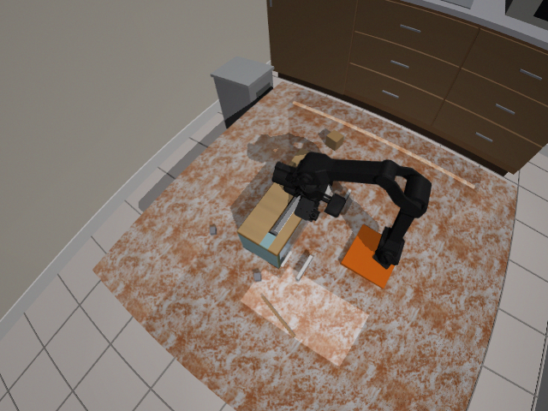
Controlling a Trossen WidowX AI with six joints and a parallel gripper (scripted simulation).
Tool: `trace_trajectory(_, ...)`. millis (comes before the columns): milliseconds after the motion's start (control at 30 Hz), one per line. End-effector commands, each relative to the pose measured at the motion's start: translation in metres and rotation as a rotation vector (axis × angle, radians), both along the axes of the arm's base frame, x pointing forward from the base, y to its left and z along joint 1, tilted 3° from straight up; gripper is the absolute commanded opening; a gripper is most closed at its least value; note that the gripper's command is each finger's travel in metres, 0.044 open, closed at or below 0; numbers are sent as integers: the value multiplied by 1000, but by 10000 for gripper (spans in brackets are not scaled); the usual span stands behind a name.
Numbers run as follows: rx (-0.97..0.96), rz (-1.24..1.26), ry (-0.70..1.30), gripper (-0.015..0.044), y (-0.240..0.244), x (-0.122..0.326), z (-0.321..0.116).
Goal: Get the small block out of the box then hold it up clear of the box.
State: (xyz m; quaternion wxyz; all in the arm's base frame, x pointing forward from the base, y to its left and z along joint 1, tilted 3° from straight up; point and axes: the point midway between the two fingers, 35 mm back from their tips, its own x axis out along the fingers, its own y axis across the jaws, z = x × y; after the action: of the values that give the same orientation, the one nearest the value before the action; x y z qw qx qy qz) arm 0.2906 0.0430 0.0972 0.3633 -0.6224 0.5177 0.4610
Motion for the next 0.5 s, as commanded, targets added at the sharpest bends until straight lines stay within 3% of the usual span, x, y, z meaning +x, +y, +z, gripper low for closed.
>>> trace_trajectory(0,0,0,3,400,-3,0,0)
trace_trajectory(467,-1,0,3,400,-17,3,-1)
